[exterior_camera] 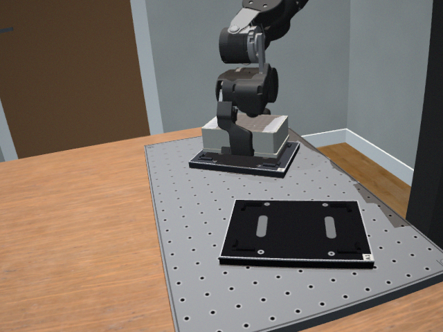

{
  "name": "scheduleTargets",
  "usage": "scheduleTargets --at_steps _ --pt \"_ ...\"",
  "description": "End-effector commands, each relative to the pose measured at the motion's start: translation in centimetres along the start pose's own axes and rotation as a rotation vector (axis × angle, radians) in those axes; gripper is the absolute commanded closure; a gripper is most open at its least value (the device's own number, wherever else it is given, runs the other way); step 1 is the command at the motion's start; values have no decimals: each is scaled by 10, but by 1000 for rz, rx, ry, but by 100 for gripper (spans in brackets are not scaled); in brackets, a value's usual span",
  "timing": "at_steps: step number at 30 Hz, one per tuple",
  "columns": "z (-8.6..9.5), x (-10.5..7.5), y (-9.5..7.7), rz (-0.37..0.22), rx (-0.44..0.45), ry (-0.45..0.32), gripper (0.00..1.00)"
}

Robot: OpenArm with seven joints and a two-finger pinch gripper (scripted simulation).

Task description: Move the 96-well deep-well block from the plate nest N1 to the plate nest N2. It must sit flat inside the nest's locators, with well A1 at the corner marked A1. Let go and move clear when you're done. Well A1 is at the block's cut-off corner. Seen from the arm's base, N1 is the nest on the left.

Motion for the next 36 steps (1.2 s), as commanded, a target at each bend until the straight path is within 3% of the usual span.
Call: scheduleTargets --at_steps 1,36 --pt "1 -1 0 -1 -1 -6 100" --pt "1 -1 0 -2 -1 -6 100"
Point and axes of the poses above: the point where the finger pads meet when closed, its own x axis out along the fingers, its own z axis across the jaws, y = z × x, the point moved 10 cm from there along -x, back along the fingers, and after that the axes turned 14 degrees about x, right-handed, at the moved point
